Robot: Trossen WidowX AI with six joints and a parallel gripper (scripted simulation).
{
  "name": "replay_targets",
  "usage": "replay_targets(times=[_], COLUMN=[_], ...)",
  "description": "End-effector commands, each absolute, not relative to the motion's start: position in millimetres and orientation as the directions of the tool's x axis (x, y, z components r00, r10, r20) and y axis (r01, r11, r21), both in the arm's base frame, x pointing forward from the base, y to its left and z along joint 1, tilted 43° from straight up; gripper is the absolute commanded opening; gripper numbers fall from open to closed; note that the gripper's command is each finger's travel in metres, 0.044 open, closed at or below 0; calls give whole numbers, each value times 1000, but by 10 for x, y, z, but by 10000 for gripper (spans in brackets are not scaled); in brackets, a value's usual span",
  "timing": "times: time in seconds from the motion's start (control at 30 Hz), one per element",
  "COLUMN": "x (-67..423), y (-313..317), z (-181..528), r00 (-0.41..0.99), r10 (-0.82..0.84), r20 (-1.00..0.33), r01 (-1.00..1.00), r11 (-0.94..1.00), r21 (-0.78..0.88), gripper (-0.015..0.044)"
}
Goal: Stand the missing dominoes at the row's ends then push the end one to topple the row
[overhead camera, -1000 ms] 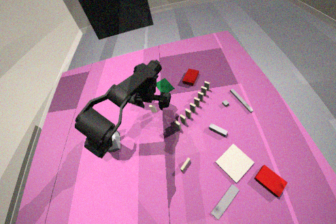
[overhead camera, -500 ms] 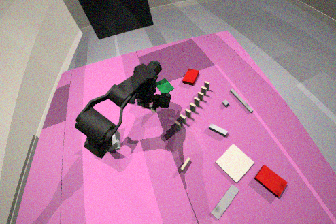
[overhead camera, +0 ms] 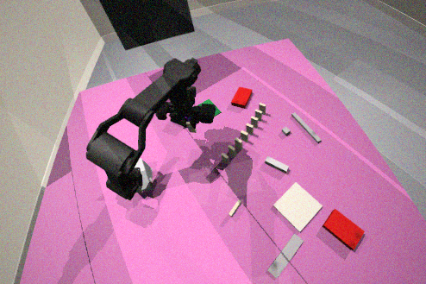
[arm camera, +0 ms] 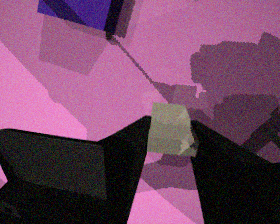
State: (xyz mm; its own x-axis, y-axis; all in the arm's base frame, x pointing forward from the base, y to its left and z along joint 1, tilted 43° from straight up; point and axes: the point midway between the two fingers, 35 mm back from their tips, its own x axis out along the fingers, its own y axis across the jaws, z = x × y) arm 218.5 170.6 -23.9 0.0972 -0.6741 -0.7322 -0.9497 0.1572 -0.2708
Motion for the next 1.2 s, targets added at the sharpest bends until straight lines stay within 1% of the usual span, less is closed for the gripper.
replay_targets(times=[0.0,0.27,0.33,0.47,0.6,0.8,1.17], x=[2078,2070,2230,2635,2818,2832,2948], y=[2089,2128,2012,1571,1239,1212,913], z=[231,333,483,945,1238,1223,851], r00=[99,98,101,110,114,114,113], r10=[-663,-663,-658,-655,-663,-663,-663], r20=[-742,-742,-746,-747,-740,-740,-740], r01=[-947,-944,-913,-780,-666,-663,-665], r11=[167,175,237,410,502,504,503], r21=[-275,-281,-332,-474,-552,-554,-552], gripper=[107,107,107,107,107,107,107])
